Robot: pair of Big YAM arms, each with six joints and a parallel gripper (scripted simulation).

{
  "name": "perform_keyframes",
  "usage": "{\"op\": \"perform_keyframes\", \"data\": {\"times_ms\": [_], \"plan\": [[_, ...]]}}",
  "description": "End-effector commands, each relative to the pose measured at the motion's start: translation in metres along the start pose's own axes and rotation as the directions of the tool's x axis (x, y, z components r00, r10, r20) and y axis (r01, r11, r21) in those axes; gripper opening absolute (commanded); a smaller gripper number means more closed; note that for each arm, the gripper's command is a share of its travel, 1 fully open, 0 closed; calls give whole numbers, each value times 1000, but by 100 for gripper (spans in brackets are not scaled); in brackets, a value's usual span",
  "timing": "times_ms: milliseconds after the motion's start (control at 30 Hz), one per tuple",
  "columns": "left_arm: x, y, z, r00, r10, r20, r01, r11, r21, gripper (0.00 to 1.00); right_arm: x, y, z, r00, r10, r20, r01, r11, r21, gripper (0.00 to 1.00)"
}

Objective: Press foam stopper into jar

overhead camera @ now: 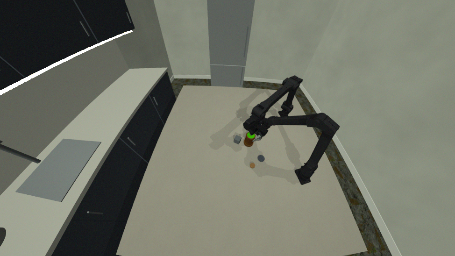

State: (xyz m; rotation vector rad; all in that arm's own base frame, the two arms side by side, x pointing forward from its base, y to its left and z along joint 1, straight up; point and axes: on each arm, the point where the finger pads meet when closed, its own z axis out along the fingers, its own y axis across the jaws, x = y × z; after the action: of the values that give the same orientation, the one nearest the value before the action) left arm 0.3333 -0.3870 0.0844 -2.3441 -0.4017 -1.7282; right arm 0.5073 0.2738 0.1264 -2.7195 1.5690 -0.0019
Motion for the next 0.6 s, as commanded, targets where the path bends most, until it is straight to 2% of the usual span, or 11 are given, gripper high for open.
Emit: {"op": "perform_keyframes", "data": {"times_ms": [0, 133, 200, 333, 400, 533, 567], "plan": [[12, 2, -6, 999, -48, -7, 48, 999, -17, 64, 4, -7, -14, 1000, 5, -3, -5, 1000, 31, 0], [12, 2, -6, 999, -48, -7, 48, 999, -17, 64, 8, 3, -2, 1000, 12, -2, -11, 1000, 8, 0], [12, 2, -6, 999, -48, -7, 48, 999, -17, 64, 8, -4, -5, 1000, 12, -3, -11, 1000, 28, 0], [12, 2, -6, 999, -48, -7, 48, 999, -17, 64, 8, 3, 5, 1000, 11, -2, -12, 1000, -3, 0], [12, 2, -6, 999, -48, -7, 48, 999, -17, 64, 8, -6, 0, 1000, 12, -3, -11, 1000, 23, 0], [12, 2, -6, 999, -48, -7, 48, 999, -17, 64, 8, -2, 6, 1000, 12, -2, -12, 1000, 8, 0], [12, 2, -6, 999, -48, -7, 48, 999, -17, 64, 4, -5, -3, 1000, 5, -3, -5, 1000, 20, 0]]}}
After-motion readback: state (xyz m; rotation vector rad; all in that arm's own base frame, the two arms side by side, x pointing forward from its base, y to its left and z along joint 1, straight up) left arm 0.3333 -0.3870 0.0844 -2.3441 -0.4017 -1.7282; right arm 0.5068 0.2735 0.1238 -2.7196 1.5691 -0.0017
